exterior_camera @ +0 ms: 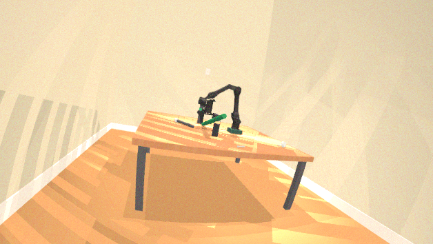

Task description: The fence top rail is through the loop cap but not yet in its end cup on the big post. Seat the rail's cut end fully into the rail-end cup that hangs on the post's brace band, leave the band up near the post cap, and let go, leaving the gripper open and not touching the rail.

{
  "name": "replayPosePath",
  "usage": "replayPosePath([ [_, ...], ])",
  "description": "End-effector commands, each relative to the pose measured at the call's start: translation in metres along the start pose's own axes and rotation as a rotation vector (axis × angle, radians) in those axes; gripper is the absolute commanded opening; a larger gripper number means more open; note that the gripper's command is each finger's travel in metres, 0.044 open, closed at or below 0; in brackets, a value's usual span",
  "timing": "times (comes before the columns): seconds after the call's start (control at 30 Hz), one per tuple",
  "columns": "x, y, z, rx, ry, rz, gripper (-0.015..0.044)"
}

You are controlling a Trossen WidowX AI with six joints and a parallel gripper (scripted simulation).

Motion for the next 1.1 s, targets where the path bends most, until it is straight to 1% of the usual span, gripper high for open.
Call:
replayPosePath([
  [0.0,-0.002,0.001,0.007,-0.002,-0.004,0.004,0.0440],
  [0.3,-0.003,0.001,0.019,-0.003,-0.005,0.004,0.0440],
  [0.6,-0.003,0.001,0.019,-0.003,-0.005,0.004,0.0204],
  [0.97,-0.003,0.001,0.019,-0.003,-0.005,0.004,0.0130],
  [1.07,-0.003,0.001,0.016,-0.003,-0.005,0.004,0.0052],
])
Point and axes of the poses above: the point midway between the two fingers, 35 mm back from their tips, its own z axis out along the fingers, its own x axis across the jaws, y = z × x, the point moved 3 cm from there along -z, back along the fingers, and after that the axes turned 12 degrees about z, right-handed, at the moved point
